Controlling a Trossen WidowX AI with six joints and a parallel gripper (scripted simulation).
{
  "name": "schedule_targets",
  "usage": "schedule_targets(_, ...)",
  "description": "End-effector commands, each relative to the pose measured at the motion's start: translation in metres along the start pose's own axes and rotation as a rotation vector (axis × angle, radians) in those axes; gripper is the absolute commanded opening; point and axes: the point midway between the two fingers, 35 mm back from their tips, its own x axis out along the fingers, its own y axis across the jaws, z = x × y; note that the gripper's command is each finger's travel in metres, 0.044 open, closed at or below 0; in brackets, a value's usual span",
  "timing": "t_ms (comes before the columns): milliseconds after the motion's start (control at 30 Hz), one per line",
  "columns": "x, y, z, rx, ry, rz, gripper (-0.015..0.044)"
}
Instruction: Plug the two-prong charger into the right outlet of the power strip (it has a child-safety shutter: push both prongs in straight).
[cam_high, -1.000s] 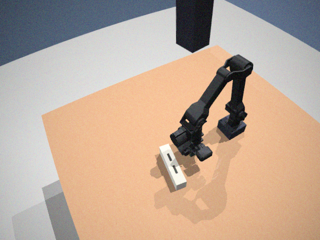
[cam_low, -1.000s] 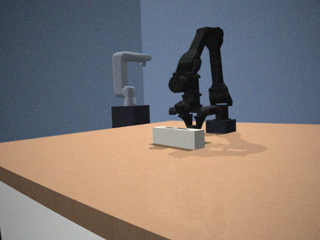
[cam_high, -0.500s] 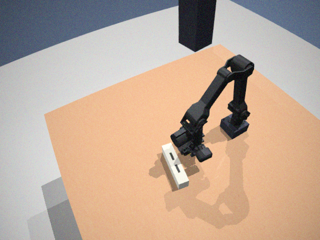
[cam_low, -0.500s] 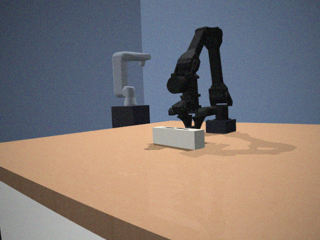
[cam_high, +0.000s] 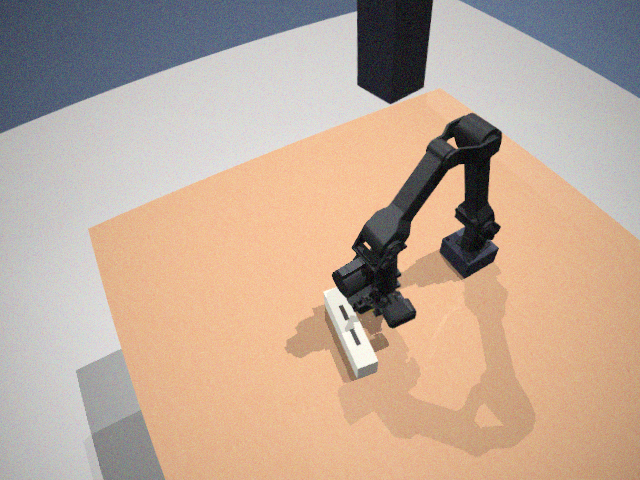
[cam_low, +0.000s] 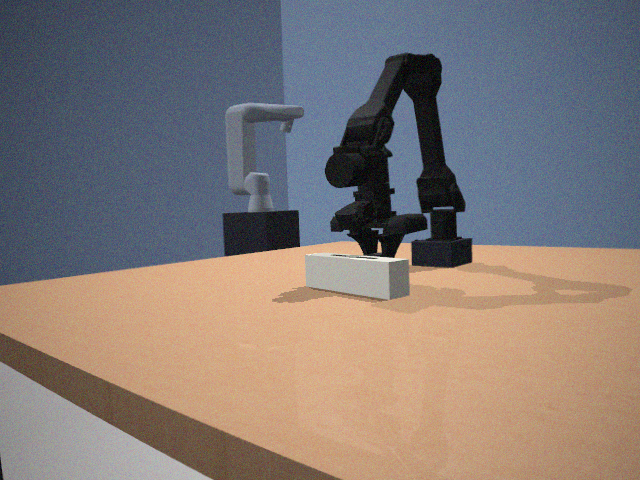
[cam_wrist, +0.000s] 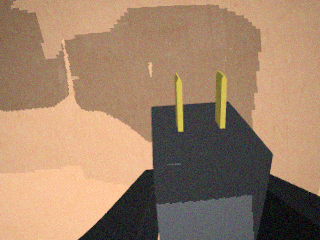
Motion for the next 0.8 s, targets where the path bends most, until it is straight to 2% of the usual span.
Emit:
schedule_targets(0, 0.0, 0.0, 0.005, 0.013, 0.004, 0.003, 0.0)
schedule_targets(767, 0.001, 0.002, 0.023, 0.044, 0.004, 0.004, 0.0)
